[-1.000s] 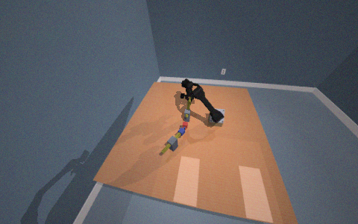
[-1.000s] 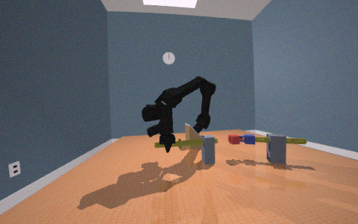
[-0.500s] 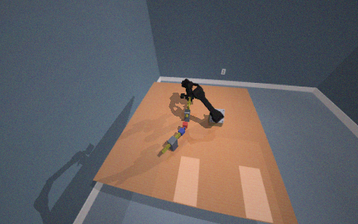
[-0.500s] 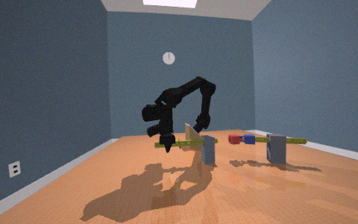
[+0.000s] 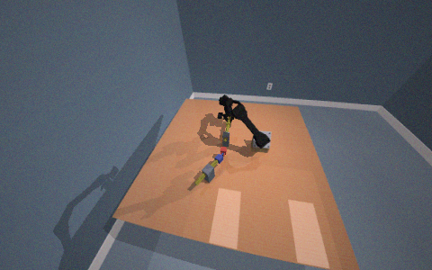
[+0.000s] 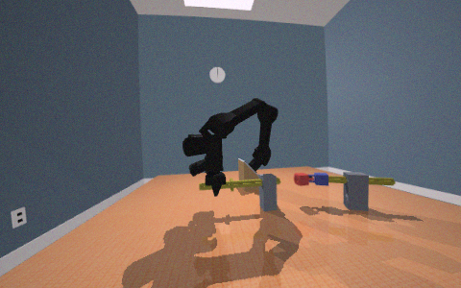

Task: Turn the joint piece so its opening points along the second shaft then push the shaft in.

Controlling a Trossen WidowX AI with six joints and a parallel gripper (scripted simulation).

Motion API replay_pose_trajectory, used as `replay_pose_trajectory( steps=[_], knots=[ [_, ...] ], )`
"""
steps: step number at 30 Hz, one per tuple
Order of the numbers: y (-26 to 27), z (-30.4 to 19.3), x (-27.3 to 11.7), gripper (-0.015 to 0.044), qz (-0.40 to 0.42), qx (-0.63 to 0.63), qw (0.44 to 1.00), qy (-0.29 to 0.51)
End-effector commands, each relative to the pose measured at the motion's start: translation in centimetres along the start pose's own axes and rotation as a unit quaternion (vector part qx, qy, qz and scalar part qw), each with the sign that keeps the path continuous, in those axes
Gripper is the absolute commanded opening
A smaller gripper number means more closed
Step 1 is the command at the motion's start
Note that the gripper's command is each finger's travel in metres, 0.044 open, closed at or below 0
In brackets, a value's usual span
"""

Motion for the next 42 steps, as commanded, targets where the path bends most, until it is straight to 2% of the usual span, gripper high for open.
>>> replay_pose_trajectory(
  steps=[1, 25, 32, 33, 42],
  knots=[
    [0.00, 0.00, 0.00, 0.0067, 0.000, 0.000, 1.000, 0.000],
    [0.00, 0.00, 0.00, 0.0067, 0.000, 0.000, 1.000, 0.000],
    [0.00, 0.00, 0.00, 0.0020, 0.000, 0.000, 1.000, 0.000],
    [0.00, 0.00, 0.00, 0.0000, 0.000, 0.000, 1.000, 0.000],
    [0.09, -0.61, 0.02, 0.0000, 0.017, 0.001, 1.000, -0.003]
  ],
)
Point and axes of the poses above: the point midway between the two fingers, 35 mm back from their tips, its own x axis out along the fingers, its own y axis across the jaws, z = x × y, the point moved 1 cm from there along -x, back along the fingers, and after that the axes turned 10 degrees about -x, right-handed, at the moved point
